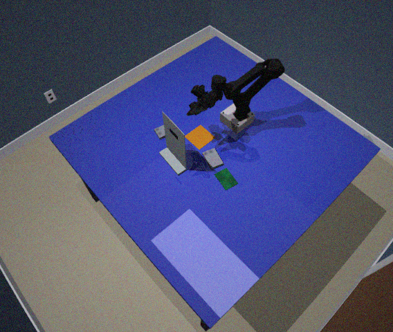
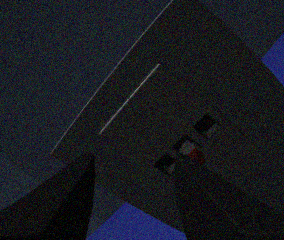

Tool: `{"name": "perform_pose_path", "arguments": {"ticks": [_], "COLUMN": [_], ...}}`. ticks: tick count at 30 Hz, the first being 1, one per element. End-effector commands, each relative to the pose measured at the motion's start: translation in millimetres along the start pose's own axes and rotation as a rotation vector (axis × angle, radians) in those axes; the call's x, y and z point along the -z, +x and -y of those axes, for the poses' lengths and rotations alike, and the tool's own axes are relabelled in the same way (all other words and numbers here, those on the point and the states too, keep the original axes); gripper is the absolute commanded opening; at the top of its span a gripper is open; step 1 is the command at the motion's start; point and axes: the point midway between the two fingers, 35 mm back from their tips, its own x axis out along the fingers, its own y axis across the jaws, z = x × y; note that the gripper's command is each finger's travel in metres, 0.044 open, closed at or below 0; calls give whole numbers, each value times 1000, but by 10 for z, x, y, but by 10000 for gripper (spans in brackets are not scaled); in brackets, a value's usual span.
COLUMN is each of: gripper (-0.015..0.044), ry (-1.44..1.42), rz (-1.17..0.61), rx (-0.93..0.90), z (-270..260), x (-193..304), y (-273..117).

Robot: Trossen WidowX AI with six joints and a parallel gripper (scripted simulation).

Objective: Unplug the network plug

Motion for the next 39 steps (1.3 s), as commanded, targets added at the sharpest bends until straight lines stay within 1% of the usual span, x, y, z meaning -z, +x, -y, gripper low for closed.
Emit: {"name": "perform_pose_path", "arguments": {"ticks": [1, 14, 23, 39], "gripper": [156, 156, 156, 156], "ry": [165, 599, 606, 625], "rz": [-37, -134, -136, -142], "rx": [-11, -18, -18, -27], "z": [134, 384, 385, 397], "x": [126, 455, 454, 391], "y": [-97, -398, -389, -37]}}
